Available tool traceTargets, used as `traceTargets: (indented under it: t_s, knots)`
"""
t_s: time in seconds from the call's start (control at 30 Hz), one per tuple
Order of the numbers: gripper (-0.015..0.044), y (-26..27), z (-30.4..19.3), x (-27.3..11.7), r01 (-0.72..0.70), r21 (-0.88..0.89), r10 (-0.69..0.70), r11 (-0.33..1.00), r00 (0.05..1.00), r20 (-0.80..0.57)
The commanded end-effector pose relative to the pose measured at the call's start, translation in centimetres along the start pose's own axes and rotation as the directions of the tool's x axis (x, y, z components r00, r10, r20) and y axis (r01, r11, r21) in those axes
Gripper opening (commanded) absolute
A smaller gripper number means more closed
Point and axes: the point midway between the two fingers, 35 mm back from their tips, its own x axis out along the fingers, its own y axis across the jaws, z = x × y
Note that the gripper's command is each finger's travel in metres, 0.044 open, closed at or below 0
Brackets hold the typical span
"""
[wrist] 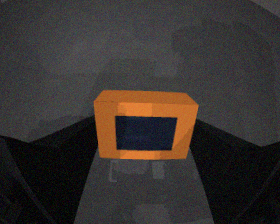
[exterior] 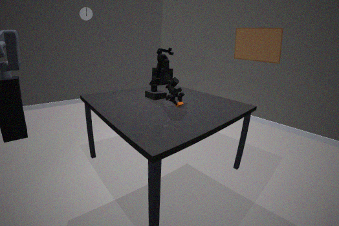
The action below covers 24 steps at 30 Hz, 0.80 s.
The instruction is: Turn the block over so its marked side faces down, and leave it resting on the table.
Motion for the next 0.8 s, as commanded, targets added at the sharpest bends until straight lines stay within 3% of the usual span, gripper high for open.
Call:
traceTargets:
  t_s: [0.0,0.77]
  knots:
    - [0.0000,0.0,-0.9,0.5,-0.003,0.005,0.003,1.000,1.000,0.027]
    - [0.0000,0.2,-2.2,-0.2,-0.005,0.001,0.004,1.000,0.946,0.324]
